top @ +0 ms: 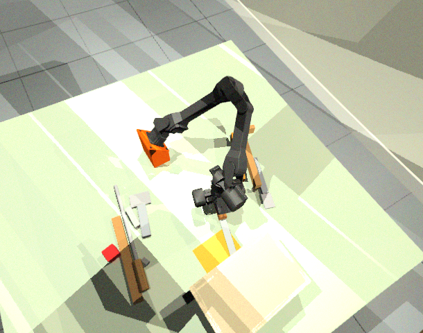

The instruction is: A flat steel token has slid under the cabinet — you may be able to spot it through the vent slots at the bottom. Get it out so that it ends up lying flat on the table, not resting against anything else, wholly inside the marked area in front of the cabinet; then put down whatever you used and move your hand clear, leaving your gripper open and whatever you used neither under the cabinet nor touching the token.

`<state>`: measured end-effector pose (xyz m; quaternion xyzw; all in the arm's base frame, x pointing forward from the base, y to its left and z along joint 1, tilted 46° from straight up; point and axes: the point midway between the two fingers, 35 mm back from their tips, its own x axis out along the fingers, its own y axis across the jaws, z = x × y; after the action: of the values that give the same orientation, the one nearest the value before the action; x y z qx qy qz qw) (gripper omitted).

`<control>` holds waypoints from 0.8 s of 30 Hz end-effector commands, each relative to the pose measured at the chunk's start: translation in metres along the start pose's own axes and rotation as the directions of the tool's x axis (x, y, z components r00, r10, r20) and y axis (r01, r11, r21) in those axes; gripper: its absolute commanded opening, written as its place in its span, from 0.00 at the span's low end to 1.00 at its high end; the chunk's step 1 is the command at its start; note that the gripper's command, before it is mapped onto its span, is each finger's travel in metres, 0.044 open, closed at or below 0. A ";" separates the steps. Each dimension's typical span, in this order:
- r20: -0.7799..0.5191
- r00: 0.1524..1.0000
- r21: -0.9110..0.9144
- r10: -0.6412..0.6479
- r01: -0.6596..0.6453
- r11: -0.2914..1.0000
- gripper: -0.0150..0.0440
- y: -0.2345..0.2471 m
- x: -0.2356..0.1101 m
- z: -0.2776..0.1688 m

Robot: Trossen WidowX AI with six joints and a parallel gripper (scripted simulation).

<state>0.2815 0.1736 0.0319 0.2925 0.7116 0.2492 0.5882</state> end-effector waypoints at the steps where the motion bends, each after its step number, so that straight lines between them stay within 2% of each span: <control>1: -0.002 1.000 0.003 -0.001 0.001 1.000 0.25 0.000 0.001 -0.007; 24: -0.003 1.000 0.004 -0.001 0.001 1.000 0.25 0.001 0.001 -0.035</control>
<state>0.2532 0.1746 0.0384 0.2926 0.7121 0.2490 0.5877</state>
